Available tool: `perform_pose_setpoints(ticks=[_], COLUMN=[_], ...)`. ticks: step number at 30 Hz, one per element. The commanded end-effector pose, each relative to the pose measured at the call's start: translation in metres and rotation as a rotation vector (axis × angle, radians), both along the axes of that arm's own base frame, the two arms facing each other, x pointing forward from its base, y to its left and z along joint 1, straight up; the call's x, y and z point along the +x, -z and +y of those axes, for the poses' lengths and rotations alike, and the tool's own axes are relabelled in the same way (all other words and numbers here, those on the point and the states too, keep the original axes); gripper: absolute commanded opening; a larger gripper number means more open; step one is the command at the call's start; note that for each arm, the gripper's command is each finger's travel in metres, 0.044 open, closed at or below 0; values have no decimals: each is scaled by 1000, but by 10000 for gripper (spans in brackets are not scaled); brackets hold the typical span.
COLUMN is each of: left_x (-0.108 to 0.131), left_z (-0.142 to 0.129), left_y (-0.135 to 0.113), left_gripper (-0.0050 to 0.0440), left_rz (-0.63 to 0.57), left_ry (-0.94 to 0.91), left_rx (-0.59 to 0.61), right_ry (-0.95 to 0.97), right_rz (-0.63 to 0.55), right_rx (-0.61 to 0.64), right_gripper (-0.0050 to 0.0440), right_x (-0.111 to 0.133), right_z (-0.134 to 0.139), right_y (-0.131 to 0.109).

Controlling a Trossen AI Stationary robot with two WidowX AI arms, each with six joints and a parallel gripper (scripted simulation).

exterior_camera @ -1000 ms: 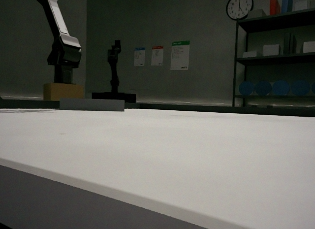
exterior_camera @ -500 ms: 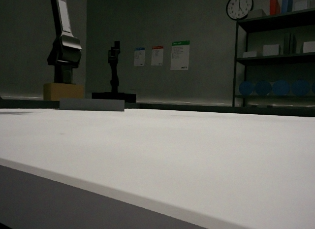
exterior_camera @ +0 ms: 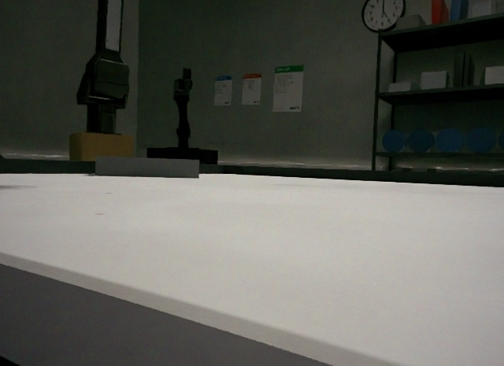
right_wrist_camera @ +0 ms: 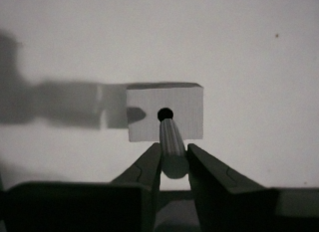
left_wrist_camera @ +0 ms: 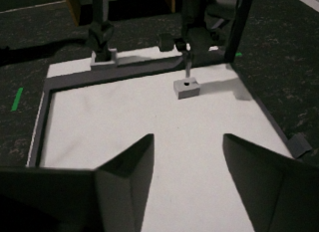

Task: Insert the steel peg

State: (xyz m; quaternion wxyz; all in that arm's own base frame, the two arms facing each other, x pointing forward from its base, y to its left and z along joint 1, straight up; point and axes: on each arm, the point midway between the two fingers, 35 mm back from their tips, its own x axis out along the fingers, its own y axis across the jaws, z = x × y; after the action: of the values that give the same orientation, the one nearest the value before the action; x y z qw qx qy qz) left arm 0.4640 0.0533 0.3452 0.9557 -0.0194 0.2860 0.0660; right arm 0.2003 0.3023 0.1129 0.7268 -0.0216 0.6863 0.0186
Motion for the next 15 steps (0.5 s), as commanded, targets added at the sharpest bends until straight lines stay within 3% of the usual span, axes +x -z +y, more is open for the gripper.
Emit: perform_pose_setpoints(ticks=[1, 7, 15], left_x=[24, 51, 53], left_z=[-13, -31, -31], left_y=[-24, -27, -27], left_gripper=[200, 200, 200], left_rz=[-34, -47, -48], left_ry=[39, 81, 81], left_rx=[5, 5, 5], right_ry=[0, 0, 0], right_rz=[-15, -17, -17], right_rx=[32, 35, 35], right_gripper=[-50, -50, -50], right_x=[3, 4, 4], right_z=[5, 5, 5], right_y=[-12, -13, -13])
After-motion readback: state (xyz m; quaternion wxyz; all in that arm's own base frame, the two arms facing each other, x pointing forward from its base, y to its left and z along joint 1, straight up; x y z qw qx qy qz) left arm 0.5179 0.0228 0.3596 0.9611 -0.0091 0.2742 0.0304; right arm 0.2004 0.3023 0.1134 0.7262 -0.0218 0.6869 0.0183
